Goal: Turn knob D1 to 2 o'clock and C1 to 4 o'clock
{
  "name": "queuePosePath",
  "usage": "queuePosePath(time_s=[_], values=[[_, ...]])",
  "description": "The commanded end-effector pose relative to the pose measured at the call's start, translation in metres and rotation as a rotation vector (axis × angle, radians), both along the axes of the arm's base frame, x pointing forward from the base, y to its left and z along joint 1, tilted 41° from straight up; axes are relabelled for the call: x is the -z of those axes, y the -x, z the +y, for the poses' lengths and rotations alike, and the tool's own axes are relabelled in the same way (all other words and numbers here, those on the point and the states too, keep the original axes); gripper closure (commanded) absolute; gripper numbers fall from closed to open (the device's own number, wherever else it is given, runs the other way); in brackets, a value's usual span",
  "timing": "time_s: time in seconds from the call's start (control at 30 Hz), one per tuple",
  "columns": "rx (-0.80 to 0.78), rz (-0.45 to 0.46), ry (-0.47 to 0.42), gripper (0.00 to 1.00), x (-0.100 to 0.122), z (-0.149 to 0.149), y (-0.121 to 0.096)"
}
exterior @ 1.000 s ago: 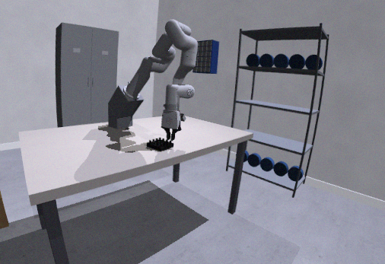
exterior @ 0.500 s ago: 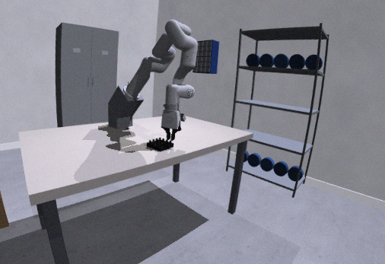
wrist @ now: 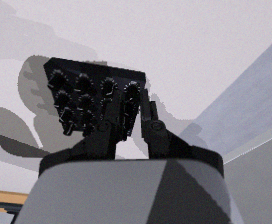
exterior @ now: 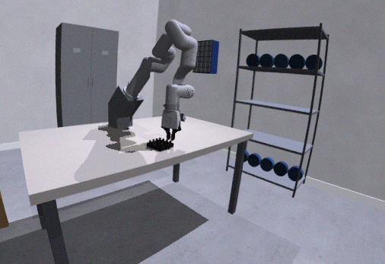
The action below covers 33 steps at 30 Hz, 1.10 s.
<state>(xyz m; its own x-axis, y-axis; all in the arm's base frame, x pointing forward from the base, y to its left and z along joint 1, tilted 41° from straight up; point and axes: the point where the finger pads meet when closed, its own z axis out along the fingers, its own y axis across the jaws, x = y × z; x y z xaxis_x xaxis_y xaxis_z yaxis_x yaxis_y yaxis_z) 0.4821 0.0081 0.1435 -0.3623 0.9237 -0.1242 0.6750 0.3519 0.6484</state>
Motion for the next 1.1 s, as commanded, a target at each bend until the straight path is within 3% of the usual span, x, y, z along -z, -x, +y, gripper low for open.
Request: queuePosePath(time_s=[0.0,1.07], values=[[0.001,-0.002,0.0,0.81,-0.001,-0.0003,-0.0004],[0.001,-0.002,0.0,0.81,0.0079,0.0014,-0.0081]])
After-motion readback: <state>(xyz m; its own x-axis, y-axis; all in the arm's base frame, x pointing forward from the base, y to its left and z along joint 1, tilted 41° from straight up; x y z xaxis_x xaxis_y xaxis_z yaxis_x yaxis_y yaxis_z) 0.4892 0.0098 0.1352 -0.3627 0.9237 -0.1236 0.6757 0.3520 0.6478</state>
